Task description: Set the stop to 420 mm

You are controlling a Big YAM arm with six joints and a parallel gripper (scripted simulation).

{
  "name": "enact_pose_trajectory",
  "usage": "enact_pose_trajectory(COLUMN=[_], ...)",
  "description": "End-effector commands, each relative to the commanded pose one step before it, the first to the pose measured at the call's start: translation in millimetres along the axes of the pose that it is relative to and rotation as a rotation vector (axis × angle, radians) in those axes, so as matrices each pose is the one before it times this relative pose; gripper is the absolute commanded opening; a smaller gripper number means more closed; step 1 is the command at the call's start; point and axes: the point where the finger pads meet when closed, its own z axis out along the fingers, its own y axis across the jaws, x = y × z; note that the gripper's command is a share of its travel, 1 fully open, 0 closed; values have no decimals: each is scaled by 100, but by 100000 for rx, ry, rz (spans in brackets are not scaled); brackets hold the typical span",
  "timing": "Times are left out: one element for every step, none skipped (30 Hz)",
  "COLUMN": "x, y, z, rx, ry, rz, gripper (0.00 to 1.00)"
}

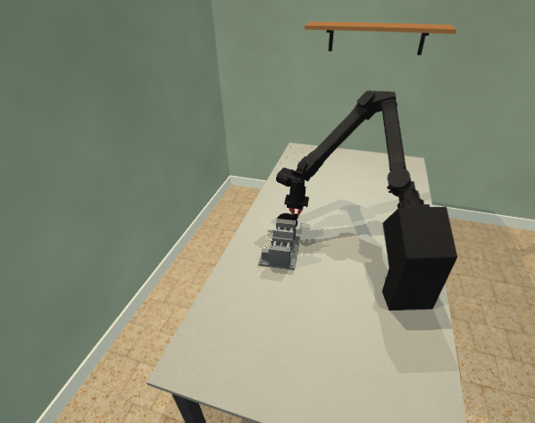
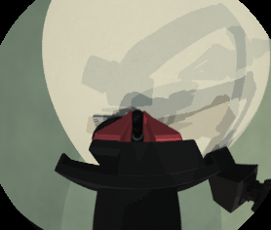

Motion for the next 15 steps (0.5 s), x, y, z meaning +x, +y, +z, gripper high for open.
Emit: enact_pose_trajectory(x=[-127, -4, -3, -4, -23, 0, 0, -55, -93, -129, -160, -181, -1, 4, 0], y=[-827, -7, -5, 4, 40, 0, 0, 94, 154, 209, 251, 274, 49, 32, 26], z=[1439, 17, 3, 3, 16, 0, 0, 37, 62, 86, 106, 120, 161, 158, 141], rx=[2493, 26, 21, -1, -52, 0, 0, -123, -196, -264, -309, -326, -19, 12, 24], ry=[-745, -35, -29, -9, -8, 0, 0, -20, -45, -71, -107, -146, 9, -8, -28], rz=[-371, -5, -4, 7, 55, 0, 0, 219, 129, 295, 356, 392, 8, -12, -11], gripper=[6, 6, 6, 6, 6, 6, 6, 6, 6, 6, 6, 6, 6, 6, 6])
